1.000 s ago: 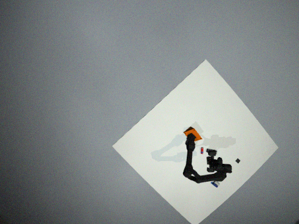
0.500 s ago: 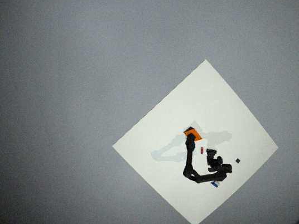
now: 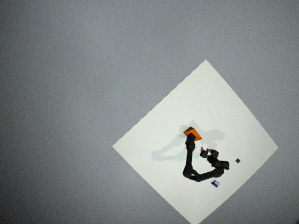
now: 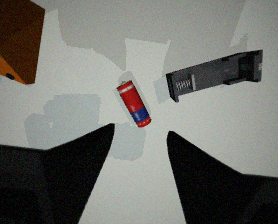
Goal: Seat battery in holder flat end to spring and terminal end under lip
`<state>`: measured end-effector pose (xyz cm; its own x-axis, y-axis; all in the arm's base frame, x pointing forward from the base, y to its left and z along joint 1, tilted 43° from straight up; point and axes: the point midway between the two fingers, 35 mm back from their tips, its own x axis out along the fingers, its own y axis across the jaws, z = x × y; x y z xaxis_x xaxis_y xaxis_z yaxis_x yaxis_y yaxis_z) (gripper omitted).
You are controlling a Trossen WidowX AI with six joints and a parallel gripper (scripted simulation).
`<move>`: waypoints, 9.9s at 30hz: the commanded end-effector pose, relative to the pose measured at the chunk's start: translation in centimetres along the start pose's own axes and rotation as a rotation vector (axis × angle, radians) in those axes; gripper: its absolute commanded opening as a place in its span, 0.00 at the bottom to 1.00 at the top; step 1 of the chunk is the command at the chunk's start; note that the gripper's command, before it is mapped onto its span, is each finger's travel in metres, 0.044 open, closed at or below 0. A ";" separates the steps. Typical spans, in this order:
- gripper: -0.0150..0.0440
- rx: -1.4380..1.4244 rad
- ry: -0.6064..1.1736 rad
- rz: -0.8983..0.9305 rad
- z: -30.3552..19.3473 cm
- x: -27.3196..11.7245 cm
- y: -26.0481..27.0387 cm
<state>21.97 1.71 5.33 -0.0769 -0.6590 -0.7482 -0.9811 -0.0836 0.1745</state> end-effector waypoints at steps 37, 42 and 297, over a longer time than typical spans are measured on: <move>0.66 -0.596 0.012 0.010 0.3 6.0 0.8; 0.66 -0.596 0.013 0.010 0.3 6.8 0.9; 0.38 1.160 -0.149 -0.037 4.8 7.1 -7.0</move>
<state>27.82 1.53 -4.16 0.0380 -0.5524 -0.8327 -0.5475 0.6856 -0.4798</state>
